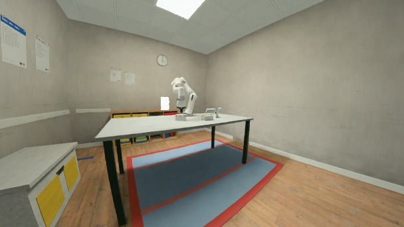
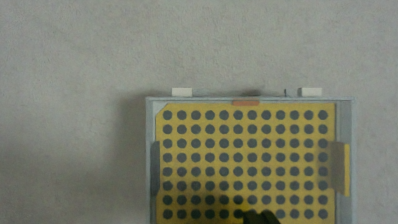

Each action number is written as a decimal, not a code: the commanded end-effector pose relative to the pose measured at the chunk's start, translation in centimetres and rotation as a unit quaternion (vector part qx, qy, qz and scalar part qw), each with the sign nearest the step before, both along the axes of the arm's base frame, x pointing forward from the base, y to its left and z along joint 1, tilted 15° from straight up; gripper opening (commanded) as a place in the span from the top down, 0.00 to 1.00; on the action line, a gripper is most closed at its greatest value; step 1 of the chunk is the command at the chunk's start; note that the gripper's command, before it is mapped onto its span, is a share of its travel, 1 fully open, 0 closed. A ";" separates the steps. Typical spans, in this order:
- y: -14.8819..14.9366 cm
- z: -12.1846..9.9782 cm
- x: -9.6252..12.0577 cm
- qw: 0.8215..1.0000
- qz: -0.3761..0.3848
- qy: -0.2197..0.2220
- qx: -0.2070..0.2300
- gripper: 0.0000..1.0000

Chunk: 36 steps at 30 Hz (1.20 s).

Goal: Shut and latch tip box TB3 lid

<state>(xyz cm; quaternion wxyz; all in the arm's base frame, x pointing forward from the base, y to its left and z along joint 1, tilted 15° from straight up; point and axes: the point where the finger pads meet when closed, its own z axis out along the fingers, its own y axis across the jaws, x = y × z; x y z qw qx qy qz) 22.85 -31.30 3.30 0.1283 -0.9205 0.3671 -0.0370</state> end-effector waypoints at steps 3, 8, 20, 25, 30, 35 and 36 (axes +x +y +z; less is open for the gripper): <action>-0.4 1.2 -0.1 1.000 0.000 -0.001 -0.002 1.00; -0.5 1.7 -0.2 1.000 0.000 -0.001 -0.002 1.00; -0.9 3.5 -0.5 1.000 0.000 -0.001 -0.002 1.00; -0.9 3.5 -0.5 1.000 0.000 -0.001 -0.002 1.00; -0.9 3.5 -0.5 1.000 0.000 -0.001 -0.002 1.00; -0.9 3.5 -0.5 1.000 0.000 -0.001 -0.002 1.00; -0.9 3.5 -0.5 1.000 0.000 -0.001 -0.002 1.00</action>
